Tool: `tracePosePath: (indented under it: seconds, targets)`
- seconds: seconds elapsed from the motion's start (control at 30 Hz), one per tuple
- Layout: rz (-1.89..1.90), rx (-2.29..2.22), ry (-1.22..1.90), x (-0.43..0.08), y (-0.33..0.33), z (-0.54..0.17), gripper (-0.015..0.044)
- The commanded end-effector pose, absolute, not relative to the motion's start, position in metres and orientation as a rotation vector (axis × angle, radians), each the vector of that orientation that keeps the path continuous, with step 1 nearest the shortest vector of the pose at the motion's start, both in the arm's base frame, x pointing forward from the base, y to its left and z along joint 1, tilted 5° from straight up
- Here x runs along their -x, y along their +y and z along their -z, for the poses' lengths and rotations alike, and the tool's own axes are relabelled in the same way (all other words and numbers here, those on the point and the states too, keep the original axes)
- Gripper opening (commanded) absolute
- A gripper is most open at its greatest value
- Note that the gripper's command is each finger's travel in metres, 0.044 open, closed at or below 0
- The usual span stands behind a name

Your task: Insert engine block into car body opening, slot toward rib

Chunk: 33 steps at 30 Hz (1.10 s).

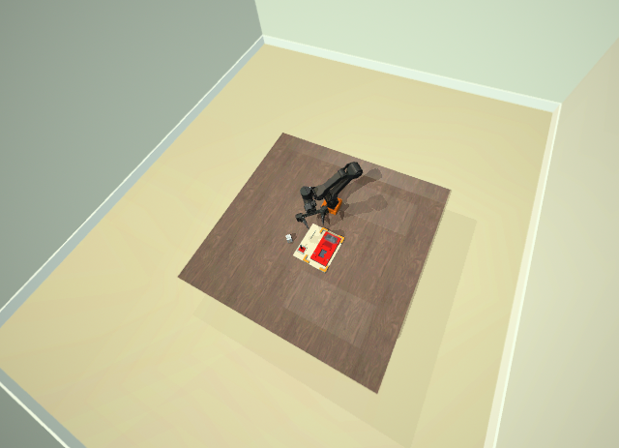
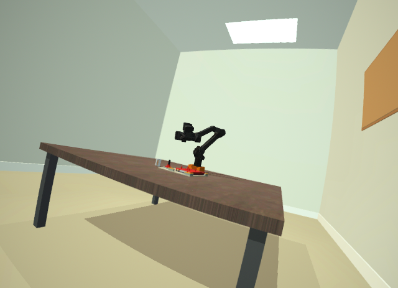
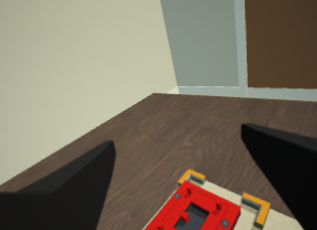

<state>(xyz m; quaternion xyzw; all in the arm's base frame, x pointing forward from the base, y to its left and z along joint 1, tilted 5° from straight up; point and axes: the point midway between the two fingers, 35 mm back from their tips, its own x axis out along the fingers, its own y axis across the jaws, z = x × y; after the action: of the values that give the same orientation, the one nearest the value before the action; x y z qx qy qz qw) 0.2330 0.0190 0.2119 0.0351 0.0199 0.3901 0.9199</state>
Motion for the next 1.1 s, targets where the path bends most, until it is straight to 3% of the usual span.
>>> tracePosePath:
  seconds: [0.0,1.07]
  targets:
    - [-0.802,-0.072,0.041,-0.233,0.019,-0.212,0.0426]
    - [-0.251,-0.58,0.576,-0.342,-0.063,-0.197,0.044]
